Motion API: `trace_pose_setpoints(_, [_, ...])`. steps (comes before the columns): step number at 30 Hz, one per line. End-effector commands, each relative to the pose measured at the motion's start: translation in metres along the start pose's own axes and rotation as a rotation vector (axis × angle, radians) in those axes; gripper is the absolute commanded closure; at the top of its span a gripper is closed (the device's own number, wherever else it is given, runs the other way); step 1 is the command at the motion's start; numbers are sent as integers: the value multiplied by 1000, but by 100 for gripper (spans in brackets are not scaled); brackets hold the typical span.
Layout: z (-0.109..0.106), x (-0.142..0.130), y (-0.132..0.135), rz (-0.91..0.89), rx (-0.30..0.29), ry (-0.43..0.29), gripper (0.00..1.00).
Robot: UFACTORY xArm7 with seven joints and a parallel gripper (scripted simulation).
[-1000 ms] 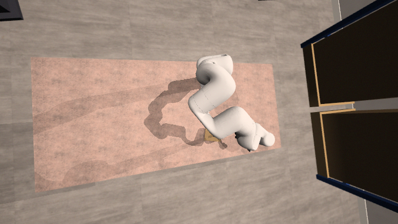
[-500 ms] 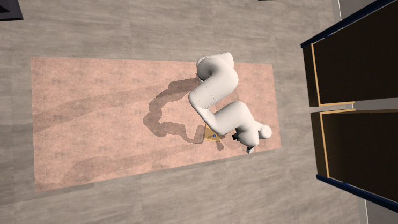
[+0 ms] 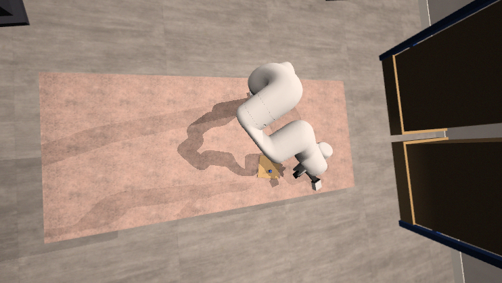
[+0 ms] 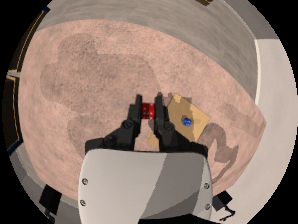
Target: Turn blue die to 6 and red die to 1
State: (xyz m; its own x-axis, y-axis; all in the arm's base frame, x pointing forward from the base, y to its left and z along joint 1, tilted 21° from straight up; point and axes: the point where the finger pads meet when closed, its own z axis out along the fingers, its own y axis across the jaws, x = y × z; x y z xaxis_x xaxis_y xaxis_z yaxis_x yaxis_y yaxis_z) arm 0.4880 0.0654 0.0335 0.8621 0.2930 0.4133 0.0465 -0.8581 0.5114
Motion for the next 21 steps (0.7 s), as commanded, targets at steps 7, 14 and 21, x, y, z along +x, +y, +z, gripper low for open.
trace_pose_setpoints(7, [-14, -10, -17, 20, 107, 271, 89])
trace_pose_setpoints(14, [-24, -29, -30, 10, 206, 334, 89])
trace_pose_setpoints(21, [-26, -32, -32, 8, 222, 340, 89])
